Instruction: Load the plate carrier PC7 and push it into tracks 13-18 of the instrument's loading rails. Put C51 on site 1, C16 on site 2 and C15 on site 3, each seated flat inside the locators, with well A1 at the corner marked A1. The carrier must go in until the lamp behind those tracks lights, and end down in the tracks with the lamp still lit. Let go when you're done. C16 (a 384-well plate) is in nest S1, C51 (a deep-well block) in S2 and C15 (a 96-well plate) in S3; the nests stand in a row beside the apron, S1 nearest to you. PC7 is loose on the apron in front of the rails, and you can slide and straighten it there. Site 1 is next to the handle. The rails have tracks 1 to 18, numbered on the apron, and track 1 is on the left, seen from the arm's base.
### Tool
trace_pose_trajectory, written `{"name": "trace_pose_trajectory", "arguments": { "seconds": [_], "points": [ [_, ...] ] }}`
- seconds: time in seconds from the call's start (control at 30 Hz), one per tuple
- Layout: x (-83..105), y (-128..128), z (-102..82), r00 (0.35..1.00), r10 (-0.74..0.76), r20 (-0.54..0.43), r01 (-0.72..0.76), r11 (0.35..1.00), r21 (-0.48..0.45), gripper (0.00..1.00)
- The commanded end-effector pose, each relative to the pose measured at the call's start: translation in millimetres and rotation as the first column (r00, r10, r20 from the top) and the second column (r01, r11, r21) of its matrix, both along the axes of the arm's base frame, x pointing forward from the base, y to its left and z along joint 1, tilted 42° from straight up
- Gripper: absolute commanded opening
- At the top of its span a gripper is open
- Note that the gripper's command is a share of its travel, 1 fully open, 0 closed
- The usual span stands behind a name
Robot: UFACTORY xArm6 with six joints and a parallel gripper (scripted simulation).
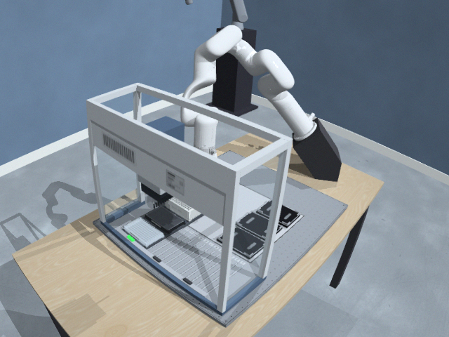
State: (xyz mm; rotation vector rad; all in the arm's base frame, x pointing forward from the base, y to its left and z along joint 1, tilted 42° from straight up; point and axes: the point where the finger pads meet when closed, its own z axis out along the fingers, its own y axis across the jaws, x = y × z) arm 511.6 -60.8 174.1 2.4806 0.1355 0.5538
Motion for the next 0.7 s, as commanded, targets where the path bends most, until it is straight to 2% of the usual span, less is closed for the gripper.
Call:
{"name": "trace_pose_trajectory", "arguments": {
  "seconds": [0.0,0.67],
  "points": [
    [-2.4,4,6.4,1.0,0.001,0.002,-0.001,1.0,0.0,0.82],
    [-14.9,20,28.7,1.0,0.001,0.002,-0.001,1.0,0.0,0.82]
  ]
}}
